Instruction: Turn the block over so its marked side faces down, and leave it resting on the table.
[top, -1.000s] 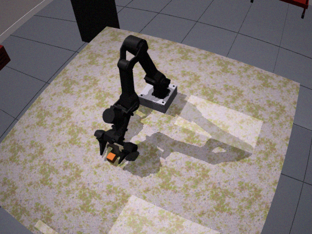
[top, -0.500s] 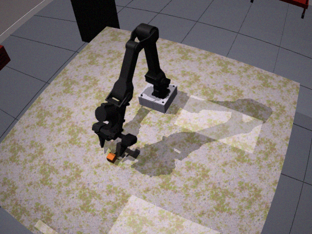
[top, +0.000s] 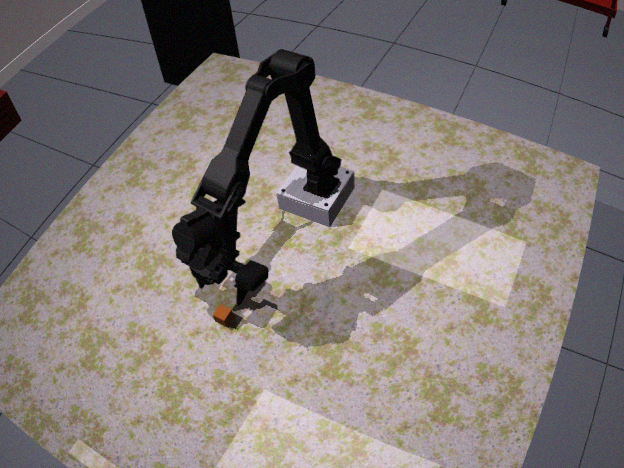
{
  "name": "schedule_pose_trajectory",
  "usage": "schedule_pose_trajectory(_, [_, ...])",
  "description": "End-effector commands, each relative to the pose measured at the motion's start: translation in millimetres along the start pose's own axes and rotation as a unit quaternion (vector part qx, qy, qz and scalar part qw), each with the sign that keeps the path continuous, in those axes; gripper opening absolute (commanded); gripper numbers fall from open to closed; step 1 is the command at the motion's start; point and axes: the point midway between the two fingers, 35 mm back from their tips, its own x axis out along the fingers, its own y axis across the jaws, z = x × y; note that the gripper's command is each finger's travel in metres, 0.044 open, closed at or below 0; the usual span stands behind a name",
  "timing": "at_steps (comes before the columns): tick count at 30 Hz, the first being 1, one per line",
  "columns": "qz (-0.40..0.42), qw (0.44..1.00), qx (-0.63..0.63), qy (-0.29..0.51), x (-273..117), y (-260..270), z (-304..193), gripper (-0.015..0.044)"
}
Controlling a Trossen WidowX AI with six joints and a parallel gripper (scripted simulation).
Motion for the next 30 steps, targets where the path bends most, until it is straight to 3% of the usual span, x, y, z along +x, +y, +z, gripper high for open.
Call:
schedule_pose_trajectory(1, [-0.002,0.998,0.002,0.061,-1,-1,14,0.0440])
schedule_pose_trajectory(10, [-0.004,0.980,0.000,0.197,-8,-1,31,0.0440])
schedule_pose_trajectory(16, [-0.004,0.980,0.000,0.199,-8,-1,31,0.0440])
schedule_pose_trajectory(20, [-0.004,0.980,0.000,0.200,22,-1,19,0.0440])
schedule_pose_trajectory(30, [-0.004,0.980,0.000,0.200,38,-1,11,0.0440])
